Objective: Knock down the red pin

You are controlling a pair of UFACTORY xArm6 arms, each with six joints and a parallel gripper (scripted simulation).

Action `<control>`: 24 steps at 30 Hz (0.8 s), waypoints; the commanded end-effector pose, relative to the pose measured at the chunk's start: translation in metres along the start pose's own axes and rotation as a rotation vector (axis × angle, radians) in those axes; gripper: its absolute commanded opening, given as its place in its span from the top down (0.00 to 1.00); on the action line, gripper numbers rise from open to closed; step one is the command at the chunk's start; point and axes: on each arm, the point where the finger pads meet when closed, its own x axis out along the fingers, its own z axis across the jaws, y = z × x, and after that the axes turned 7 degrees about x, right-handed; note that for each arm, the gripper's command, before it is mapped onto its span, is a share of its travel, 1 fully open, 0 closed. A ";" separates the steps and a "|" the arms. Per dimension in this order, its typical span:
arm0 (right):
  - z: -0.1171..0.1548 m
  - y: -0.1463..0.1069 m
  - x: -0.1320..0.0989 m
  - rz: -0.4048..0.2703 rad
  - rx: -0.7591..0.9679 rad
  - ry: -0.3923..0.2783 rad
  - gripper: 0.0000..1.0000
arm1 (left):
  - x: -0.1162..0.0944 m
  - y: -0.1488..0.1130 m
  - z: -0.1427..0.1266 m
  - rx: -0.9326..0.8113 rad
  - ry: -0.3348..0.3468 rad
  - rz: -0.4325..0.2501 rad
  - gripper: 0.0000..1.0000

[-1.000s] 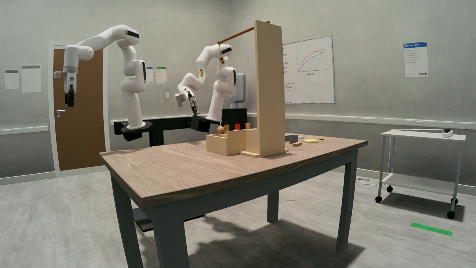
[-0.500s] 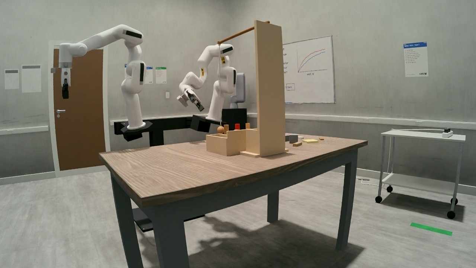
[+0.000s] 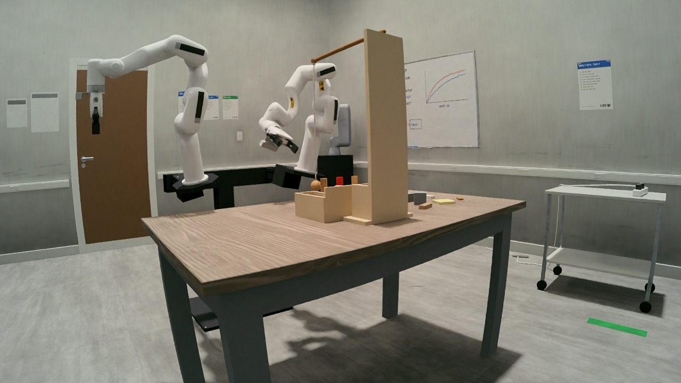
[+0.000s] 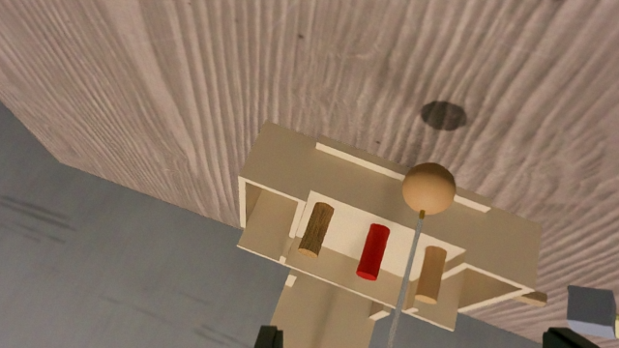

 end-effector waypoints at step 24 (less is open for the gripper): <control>0.004 0.000 -0.002 0.003 0.003 0.003 0.00 | -0.017 -0.012 0.030 0.361 -0.026 -0.038 0.00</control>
